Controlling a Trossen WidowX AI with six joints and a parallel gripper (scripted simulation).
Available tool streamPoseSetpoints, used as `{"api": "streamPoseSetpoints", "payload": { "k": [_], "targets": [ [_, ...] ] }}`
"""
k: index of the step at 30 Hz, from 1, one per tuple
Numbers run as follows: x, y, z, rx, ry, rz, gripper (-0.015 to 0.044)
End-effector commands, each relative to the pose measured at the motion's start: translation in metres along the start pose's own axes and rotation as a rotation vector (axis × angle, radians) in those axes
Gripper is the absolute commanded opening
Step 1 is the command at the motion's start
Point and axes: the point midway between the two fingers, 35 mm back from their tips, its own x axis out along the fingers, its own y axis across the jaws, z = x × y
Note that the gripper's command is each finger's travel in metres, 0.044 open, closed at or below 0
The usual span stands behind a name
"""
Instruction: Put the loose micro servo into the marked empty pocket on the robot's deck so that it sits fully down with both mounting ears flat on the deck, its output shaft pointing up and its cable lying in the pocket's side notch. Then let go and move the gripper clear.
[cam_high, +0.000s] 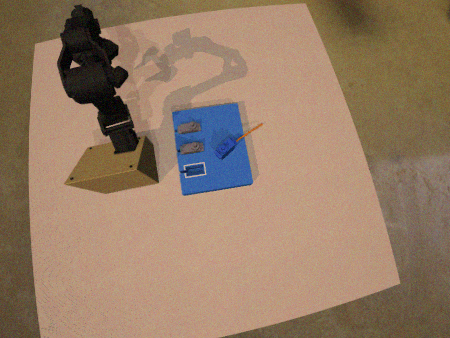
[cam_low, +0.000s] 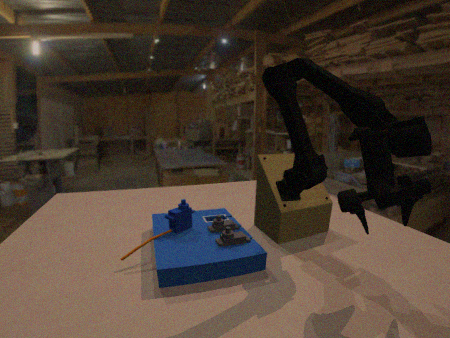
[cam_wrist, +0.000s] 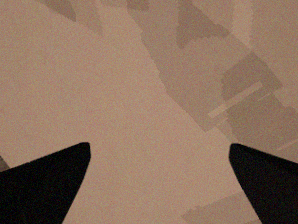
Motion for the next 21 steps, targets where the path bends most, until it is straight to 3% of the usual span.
{"api": "streamPoseSetpoints", "payload": {
  "k": [1,21],
  "targets": [
    [0.0,0.0,0.0,0.003,0.0,-0.003,0.0426],
    [0.019,-0.048,0.05,0.436,-0.048,-0.258,0.044]
  ]
}}
